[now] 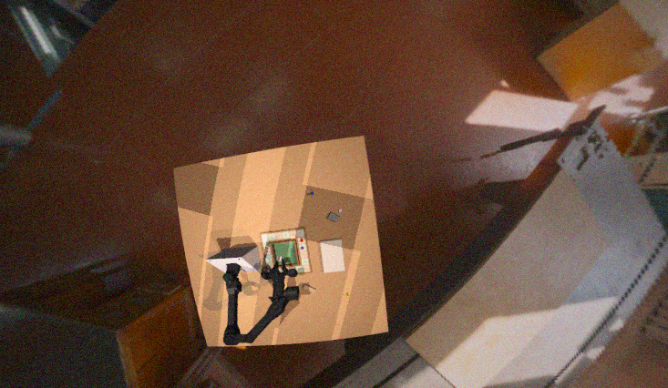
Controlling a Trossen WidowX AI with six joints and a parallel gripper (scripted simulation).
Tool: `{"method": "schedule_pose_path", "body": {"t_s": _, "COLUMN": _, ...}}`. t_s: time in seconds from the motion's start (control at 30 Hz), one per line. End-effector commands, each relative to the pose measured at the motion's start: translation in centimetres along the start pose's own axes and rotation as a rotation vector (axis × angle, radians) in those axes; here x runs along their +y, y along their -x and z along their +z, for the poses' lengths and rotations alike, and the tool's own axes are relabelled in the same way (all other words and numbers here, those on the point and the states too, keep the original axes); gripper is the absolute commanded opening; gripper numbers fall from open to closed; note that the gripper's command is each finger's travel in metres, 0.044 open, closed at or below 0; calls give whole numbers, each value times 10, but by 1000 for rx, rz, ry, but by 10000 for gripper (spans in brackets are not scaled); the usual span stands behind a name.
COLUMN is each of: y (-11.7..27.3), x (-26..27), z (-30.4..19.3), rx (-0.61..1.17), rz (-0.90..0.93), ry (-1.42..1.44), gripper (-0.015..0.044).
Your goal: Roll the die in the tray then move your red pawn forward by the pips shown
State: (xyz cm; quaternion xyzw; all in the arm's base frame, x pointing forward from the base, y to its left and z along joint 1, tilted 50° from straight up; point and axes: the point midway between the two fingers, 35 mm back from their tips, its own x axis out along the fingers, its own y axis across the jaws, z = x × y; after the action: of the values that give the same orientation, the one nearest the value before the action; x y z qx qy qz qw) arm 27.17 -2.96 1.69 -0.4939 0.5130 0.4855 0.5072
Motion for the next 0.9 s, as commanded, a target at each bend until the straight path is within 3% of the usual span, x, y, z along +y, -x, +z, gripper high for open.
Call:
{"method": "schedule_pose_path", "body": {"t_s": 0.0, "y": 0, "x": 0, "z": 0, "rx": 0, "rz": 0, "ry": 0, "gripper": 0}}
{"method": "schedule_pose_path", "body": {"t_s": 0.13, "y": 0, "x": 0, "z": 0, "rx": 0, "rz": 0, "ry": 0, "gripper": 0}}
{"method": "schedule_pose_path", "body": {"t_s": 0.43, "y": 1, "x": 0, "z": 2, "rx": 0, "rz": 0, "ry": 0, "gripper": 236}}
{"method": "schedule_pose_path", "body": {"t_s": 0.7, "y": 26, "x": 0, "z": 30, "rx": -6, "rz": -1, "ry": -5, "gripper": 440}}
{"method": "schedule_pose_path", "body": {"t_s": 0.77, "y": 20, "x": 1, "z": 28, "rx": 51, "rz": 22, "ry": -15, "gripper": 440}}
{"method": "schedule_pose_path", "body": {"t_s": 0.87, "y": -4, "x": 5, "z": 18, "rx": 317, "rz": 85, "ry": -44, "gripper": 440}}
